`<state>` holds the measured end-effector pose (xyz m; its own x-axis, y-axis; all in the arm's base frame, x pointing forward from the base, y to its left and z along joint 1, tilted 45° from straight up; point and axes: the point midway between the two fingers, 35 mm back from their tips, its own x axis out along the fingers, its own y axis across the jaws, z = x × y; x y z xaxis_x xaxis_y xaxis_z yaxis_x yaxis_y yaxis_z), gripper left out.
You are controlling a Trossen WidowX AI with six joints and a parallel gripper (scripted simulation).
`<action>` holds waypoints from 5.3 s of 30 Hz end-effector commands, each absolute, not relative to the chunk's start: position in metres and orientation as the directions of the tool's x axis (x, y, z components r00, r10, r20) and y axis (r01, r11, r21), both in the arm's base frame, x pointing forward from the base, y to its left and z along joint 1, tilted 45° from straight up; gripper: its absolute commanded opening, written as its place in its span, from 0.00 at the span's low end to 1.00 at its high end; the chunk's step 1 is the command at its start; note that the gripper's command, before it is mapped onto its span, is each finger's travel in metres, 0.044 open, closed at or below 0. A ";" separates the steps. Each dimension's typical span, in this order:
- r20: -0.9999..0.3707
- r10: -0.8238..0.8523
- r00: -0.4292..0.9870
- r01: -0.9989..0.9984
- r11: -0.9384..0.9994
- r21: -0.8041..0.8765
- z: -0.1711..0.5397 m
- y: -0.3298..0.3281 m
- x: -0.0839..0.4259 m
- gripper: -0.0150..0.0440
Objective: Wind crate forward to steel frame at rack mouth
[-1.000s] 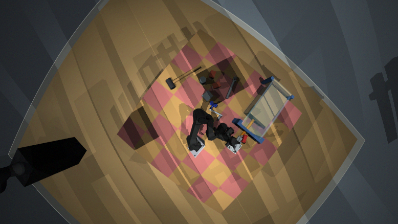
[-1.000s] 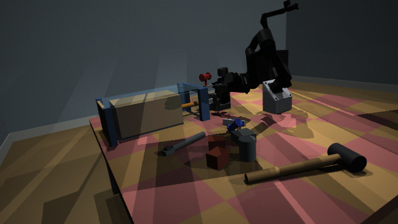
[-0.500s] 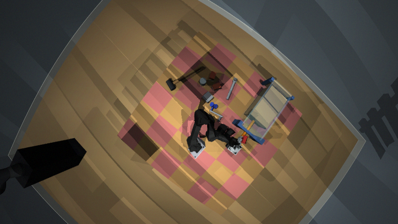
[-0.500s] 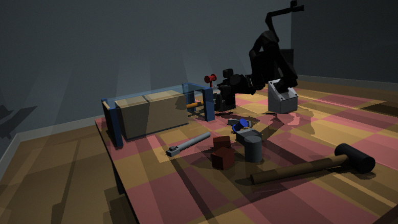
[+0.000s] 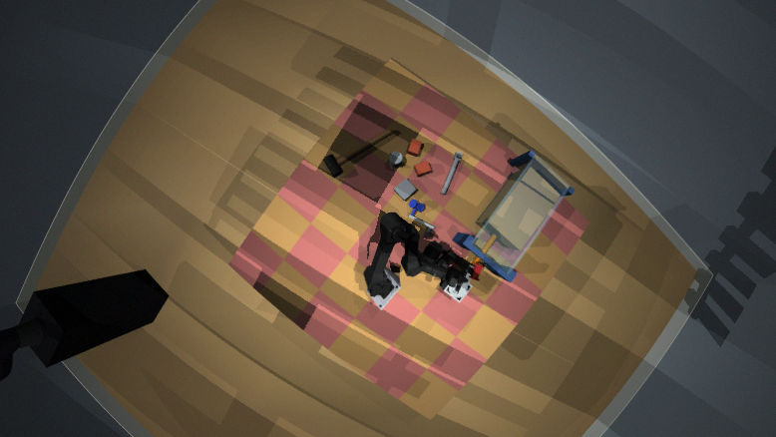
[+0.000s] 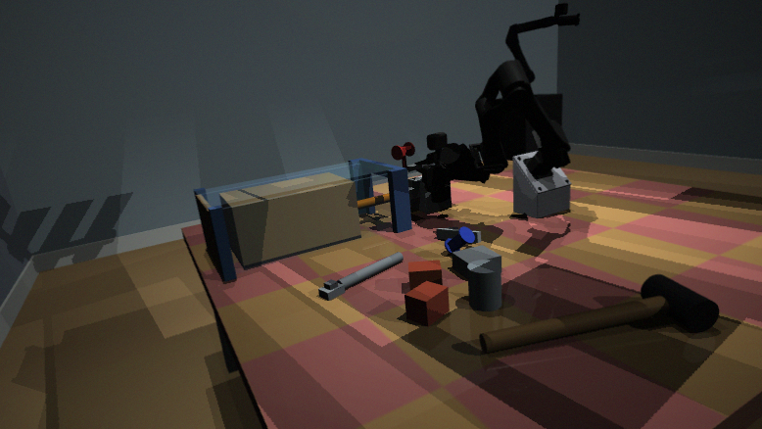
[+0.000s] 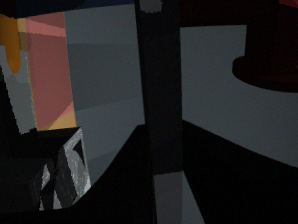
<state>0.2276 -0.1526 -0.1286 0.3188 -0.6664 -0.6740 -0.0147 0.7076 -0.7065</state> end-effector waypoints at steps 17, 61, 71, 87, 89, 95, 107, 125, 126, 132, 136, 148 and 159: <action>-0.674 -0.663 0.325 -0.015 0.709 -0.705 -0.133 -0.150 0.227 0.25; -0.678 -0.655 0.332 -0.024 0.713 -0.701 -0.135 -0.147 0.227 0.66; -0.678 -0.655 0.332 -0.024 0.713 -0.701 -0.135 -0.147 0.227 0.66; -0.678 -0.655 0.332 -0.024 0.713 -0.701 -0.135 -0.147 0.227 0.66; -0.678 -0.655 0.332 -0.024 0.713 -0.701 -0.135 -0.147 0.227 0.66; -0.678 -0.655 0.332 -0.024 0.713 -0.701 -0.135 -0.147 0.227 0.66; -0.678 -0.655 0.332 -0.024 0.713 -0.701 -0.135 -0.147 0.227 0.66; -0.675 -0.661 0.328 -0.021 0.709 -0.705 -0.135 -0.147 0.227 0.66; -0.675 -0.661 0.328 -0.021 0.709 -0.705 -0.136 -0.146 0.226 0.66; -0.675 -0.661 0.328 -0.021 0.709 -0.705 -0.137 -0.145 0.226 0.66; -0.675 -0.661 0.328 -0.021 0.709 -0.705 -0.137 -0.145 0.226 0.66; -0.675 -0.661 0.328 -0.021 0.709 -0.705 -0.137 -0.145 0.226 0.66; -0.675 -0.661 0.328 -0.021 0.709 -0.705 -0.137 -0.145 0.226 0.66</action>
<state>0.2264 -0.1471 -0.1342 0.3283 -0.6711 -0.6647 -0.0205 0.6985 -0.7153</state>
